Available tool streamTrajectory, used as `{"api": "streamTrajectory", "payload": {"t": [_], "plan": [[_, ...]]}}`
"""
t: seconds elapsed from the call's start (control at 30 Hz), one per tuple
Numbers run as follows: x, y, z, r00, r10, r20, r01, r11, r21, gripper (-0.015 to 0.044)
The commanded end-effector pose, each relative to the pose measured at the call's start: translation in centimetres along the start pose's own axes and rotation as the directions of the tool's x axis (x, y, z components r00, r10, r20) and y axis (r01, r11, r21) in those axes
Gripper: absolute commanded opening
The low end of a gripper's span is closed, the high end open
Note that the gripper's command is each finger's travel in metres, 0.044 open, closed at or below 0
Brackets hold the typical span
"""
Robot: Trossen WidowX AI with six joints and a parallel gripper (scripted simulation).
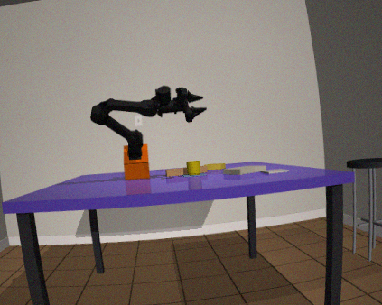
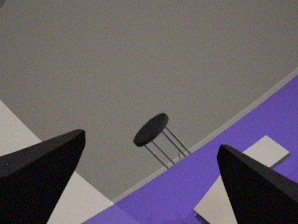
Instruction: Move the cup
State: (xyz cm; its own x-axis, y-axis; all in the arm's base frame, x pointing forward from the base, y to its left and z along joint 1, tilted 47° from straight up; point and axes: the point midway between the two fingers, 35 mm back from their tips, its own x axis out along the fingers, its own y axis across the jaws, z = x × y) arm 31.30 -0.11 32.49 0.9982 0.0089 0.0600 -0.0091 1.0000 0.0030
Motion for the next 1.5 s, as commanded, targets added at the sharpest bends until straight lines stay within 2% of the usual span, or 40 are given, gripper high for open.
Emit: {"api": "streamTrajectory", "payload": {"t": [0.0,0.07,0.17,0.27,0.37,0.5,0.63,0.7,1.47], "plan": [[0.2,-0.1,-0.3,1.0,-0.005,-0.015,0.005,1.0,-0.006,0.0374],[1.2,-0.5,-3.0,0.989,-0.047,-0.139,0.039,0.997,-0.061,0.0321],[2.4,-1.3,-9.2,0.9,-0.146,-0.41,0.056,0.973,-0.225,0.0243],[1.9,-2.1,-14.8,0.735,-0.253,-0.629,-0.029,0.915,-0.401,0.0167],[0.2,-2.9,-19.4,0.521,-0.37,-0.769,-0.208,0.819,-0.535,0.0167],[-2.9,-4.2,-23.3,0.221,-0.541,-0.811,-0.536,0.628,-0.564,0.0167],[-5.6,-5.3,-24.7,-0.008,-0.707,-0.708,-0.831,0.399,-0.388,0.0167],[-6.0,-5.3,-24.9,-0.037,-0.733,-0.679,-0.87,0.358,-0.339,0.0167],[-5.9,-6.1,-25.9,-0.037,-0.732,-0.68,-0.87,0.359,-0.339,0.0167]]}}
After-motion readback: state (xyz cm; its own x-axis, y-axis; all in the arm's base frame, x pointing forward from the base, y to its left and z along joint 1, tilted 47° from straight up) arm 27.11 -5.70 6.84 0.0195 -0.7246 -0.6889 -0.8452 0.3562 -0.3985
